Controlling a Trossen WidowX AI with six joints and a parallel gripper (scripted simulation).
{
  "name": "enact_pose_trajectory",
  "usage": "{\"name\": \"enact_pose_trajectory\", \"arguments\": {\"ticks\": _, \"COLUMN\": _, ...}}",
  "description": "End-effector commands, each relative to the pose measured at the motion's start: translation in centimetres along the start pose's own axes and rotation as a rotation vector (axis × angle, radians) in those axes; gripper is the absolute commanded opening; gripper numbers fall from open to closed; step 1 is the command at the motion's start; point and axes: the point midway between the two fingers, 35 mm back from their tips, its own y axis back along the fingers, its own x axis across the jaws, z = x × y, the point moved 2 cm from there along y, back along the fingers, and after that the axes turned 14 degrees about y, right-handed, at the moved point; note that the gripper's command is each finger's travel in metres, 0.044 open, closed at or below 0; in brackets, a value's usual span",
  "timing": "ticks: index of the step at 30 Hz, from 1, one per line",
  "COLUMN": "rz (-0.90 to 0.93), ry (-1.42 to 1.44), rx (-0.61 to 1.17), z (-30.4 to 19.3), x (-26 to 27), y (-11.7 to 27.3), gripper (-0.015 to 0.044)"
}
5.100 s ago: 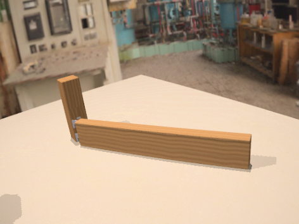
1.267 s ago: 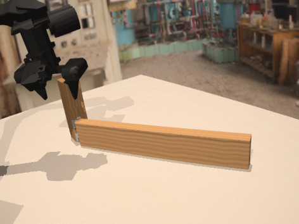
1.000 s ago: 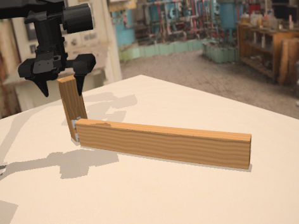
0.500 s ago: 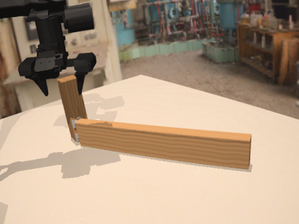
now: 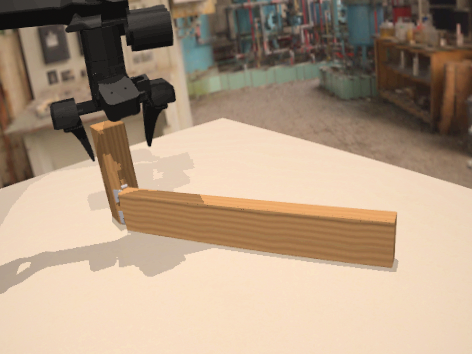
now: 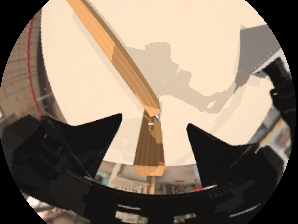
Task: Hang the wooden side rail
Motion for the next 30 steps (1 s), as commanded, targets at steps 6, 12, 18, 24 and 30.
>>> {"name": "enact_pose_trajectory", "arguments": {"ticks": 6, "rz": -0.062, "ry": 0.685, "rx": -0.105, "z": 3.4, "x": 3.9, "y": -0.5, "gripper": 0.044}}
{"name": "enact_pose_trajectory", "arguments": {"ticks": 12, "rz": -0.064, "ry": 0.698, "rx": -0.106, "z": 3.5, "x": 4.0, "y": -0.5, "gripper": 0.044}}
{"name": "enact_pose_trajectory", "arguments": {"ticks": 18, "rz": -0.064, "ry": 0.698, "rx": -0.106, "z": 3.5, "x": 4.0, "y": -0.7, "gripper": 0.044}}
{"name": "enact_pose_trajectory", "arguments": {"ticks": 24, "rz": -0.062, "ry": 0.699, "rx": -0.105, "z": 3.9, "x": 3.9, "y": -4.0, "gripper": 0.044}}
{"name": "enact_pose_trajectory", "arguments": {"ticks": 30, "rz": -0.062, "ry": 0.699, "rx": -0.104, "z": 4.0, "x": 3.9, "y": -5.1, "gripper": 0.044}}
